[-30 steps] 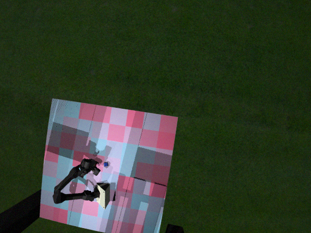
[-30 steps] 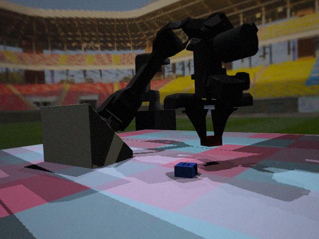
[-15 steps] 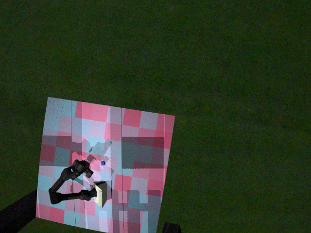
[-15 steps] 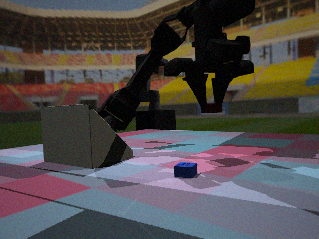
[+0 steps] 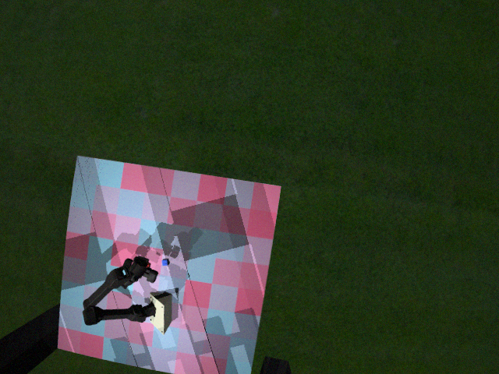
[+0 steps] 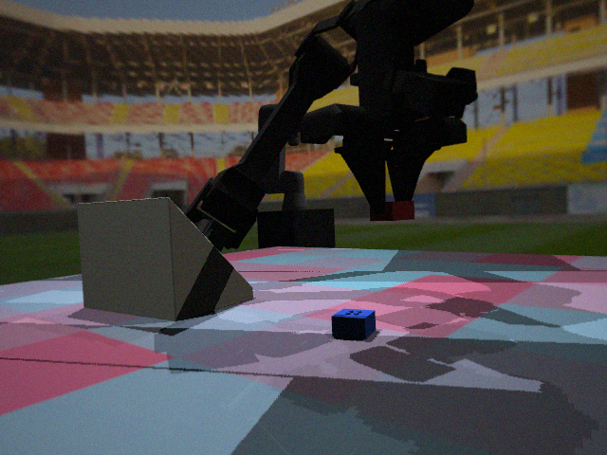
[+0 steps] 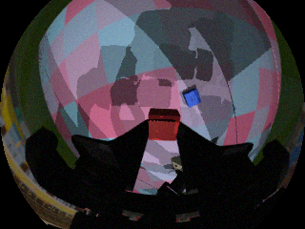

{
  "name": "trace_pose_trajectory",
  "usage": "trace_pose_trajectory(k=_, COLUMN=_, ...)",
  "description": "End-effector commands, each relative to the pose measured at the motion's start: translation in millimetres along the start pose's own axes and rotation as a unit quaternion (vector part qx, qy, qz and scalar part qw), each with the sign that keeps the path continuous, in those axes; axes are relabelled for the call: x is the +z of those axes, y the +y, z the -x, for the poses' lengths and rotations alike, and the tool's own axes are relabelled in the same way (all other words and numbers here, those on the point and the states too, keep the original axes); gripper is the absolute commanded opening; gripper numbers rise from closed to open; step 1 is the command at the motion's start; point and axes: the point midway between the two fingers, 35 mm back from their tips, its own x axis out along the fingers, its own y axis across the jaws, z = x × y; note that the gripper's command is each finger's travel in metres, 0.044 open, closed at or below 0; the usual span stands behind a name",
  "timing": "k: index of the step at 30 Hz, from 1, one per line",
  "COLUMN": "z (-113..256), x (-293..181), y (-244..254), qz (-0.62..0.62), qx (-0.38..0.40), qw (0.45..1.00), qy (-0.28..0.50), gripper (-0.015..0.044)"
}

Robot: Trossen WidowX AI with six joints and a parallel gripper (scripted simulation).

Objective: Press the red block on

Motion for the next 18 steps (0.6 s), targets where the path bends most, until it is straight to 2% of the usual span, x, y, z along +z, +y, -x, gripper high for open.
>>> trace_pose_trajectory(k=1, z=-9.7, x=3.5, y=-14.9, qz=0.043, qx=-0.001, qw=0.999, qy=0.005, gripper=0.0000)
trace_pose_trajectory(k=14, z=-40.2, x=15.0, y=-64.4, qz=0.234, qx=0.001, qw=0.972, qy=0.003, gripper=0.0000)
trace_pose_trajectory(k=18, z=-43.6, x=15.0, y=-69.7, qz=0.255, qx=0.001, qw=0.967, qy=0.003, gripper=0.0000)
